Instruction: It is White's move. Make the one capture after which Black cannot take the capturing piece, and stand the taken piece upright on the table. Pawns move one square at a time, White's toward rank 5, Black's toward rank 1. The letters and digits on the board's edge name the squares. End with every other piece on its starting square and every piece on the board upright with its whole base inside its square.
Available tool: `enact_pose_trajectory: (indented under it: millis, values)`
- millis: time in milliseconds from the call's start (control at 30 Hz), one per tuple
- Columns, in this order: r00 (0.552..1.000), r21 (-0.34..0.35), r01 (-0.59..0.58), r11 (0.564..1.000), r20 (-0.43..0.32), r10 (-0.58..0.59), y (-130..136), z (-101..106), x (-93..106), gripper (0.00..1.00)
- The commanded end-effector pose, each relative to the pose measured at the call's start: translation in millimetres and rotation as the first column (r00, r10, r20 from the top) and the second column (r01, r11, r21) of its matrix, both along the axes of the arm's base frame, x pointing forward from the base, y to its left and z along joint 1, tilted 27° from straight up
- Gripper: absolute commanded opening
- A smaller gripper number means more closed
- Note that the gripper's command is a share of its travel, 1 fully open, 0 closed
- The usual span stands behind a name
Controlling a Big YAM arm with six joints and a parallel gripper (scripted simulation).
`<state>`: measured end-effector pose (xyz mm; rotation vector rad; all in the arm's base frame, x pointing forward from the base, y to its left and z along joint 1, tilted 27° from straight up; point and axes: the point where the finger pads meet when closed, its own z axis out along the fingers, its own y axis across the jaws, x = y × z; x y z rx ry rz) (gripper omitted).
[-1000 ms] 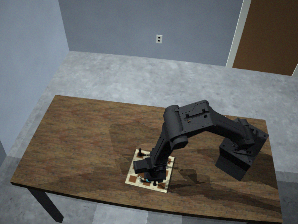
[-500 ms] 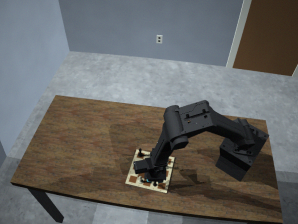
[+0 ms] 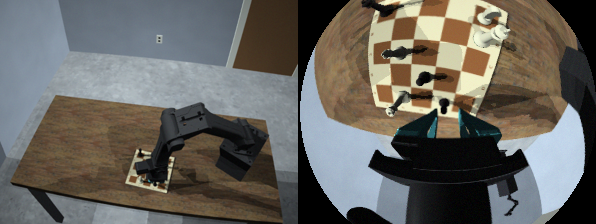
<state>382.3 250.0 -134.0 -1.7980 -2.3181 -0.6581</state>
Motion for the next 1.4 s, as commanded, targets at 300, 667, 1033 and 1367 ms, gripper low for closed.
enact_pose_trajectory:
  millis: [300, 667, 1033, 1367]
  values:
    - [1.000, 0.011, 0.001, 1.000, 0.019, -0.001, 17, -12, 8.9, 0.33]
    - [0.999, 0.020, 0.005, 1.000, 0.034, -0.005, 20, -5, 14.9, 0.33]
    - [0.999, 0.019, 0.003, 1.000, 0.034, -0.004, 20, -5, 14.3, 0.33]
    - [0.999, 0.019, 0.003, 1.000, 0.034, -0.004, 20, -5, 14.3, 0.33]
